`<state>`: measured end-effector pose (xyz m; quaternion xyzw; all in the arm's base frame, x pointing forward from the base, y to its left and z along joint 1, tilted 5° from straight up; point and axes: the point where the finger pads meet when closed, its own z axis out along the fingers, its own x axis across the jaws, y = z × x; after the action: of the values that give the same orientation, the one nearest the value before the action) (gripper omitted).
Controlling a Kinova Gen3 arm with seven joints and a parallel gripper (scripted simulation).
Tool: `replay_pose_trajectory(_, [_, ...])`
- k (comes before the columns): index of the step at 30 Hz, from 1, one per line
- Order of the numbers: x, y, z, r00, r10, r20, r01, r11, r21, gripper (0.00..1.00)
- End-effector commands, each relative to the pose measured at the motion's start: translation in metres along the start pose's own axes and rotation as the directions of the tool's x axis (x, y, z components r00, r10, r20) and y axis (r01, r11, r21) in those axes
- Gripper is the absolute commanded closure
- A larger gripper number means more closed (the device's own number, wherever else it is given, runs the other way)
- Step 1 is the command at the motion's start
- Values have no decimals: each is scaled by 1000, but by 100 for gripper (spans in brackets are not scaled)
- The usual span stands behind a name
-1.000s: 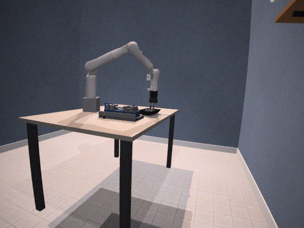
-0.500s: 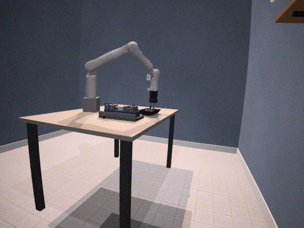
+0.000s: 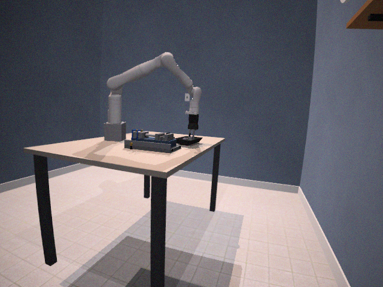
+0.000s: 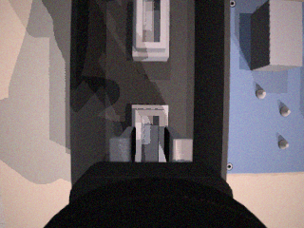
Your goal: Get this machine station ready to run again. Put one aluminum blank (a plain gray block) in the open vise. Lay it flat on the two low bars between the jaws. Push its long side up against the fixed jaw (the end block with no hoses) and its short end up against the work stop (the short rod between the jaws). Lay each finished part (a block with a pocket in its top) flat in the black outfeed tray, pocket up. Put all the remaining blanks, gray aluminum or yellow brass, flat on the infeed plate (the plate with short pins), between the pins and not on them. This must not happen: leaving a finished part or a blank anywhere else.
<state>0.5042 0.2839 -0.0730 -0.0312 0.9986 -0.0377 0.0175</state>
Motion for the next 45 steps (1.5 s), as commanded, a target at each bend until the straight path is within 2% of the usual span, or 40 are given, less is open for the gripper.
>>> replay_pose_trajectory(1, [-1,1,-1,1000,0,2,0,1000,-1,0])
replay_pose_trajectory(37, [-1,1,-2,1000,0,2,0,1000,-1,0])
replay_pose_trajectory(45, [-1,0,-17,1000,0,2,0,1000,-1,0])
